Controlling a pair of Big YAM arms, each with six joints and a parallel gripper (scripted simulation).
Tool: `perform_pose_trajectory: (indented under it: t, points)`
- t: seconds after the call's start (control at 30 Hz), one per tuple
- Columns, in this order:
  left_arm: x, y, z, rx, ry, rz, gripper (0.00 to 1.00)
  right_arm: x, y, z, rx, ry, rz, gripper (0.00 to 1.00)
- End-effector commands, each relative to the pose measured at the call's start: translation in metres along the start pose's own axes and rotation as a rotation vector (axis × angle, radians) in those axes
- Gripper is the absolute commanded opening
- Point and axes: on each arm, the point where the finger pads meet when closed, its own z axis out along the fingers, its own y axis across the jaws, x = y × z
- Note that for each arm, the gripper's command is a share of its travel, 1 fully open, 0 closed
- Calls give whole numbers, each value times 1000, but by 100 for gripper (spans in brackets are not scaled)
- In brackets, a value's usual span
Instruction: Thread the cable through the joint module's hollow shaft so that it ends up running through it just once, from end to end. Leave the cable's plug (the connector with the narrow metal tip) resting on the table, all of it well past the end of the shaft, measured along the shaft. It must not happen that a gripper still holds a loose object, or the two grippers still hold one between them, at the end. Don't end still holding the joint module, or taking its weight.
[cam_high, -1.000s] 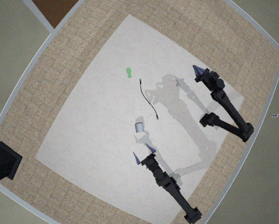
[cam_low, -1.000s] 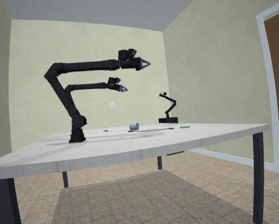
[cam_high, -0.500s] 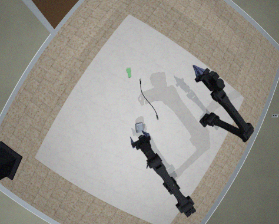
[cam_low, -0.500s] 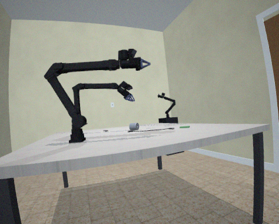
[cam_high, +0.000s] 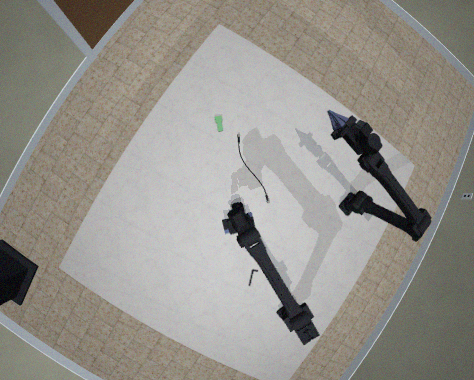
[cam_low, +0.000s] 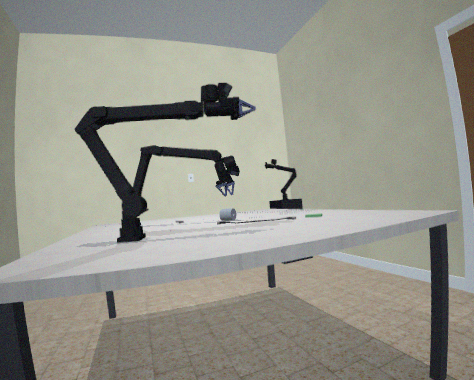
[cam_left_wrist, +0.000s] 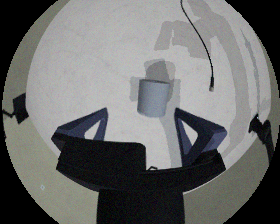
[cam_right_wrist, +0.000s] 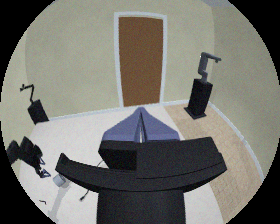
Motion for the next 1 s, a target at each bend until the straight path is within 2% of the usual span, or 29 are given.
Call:
perform_pose_trajectory:
  t: [0.0,0.17,0.23,0.27,0.37,0.4,0.43,0.5,0.57,0.6,0.67,0.7,0.73,0.8,0.83,0.87,0.97]
  points:
    - [-21,-7,-8,16,47,67,96,-39,6,-3,-9,-55,-13,0]
    - [-14,-16,13,48,140,93,96,-39,6,-3,-9,-55,-13,0]
    - [-14,-16,13,48,140,93,96,-39,6,-3,-9,-55,-13,0]
    - [-13,-8,4,44,134,83,96,-39,6,-3,-9,-55,-13,0]
    - [-8,-7,20,56,172,76,96,-39,6,-3,-9,-55,-13,0]
    - [-12,-21,23,62,175,98,96,-39,6,-3,-9,-55,-13,0]
    - [-16,-12,2,49,141,85,96,-39,6,-3,-9,-55,-13,0]
    - [-8,-25,36,67,194,73,96,-39,6,-3,-9,-55,-13,0]
    - [-5,-26,38,70,203,76,96,-39,6,-3,-9,-55,-13,0]
    - [9,-29,50,81,239,79,96,-39,6,-3,-9,-55,-13,0]
    - [9,-29,51,81,239,79,96,-39,6,-3,-9,-55,-13,0]
    - [23,-23,63,86,258,67,96,-39,6,-3,-9,-55,-13,0]
    - [16,-20,52,79,234,65,96,-39,6,-3,-9,-55,-13,0]
    - [16,-20,52,79,234,65,96,-39,6,-3,-9,-55,-13,0]
    - [-5,-19,24,61,171,74,96,-39,6,-3,-9,-55,-13,0]
    - [-13,-14,9,47,126,71,96,-39,6,-3,-9,-55,-13,0]
    - [-3,-13,15,55,152,69,96,-39,6,-3,-9,-55,-13,0]
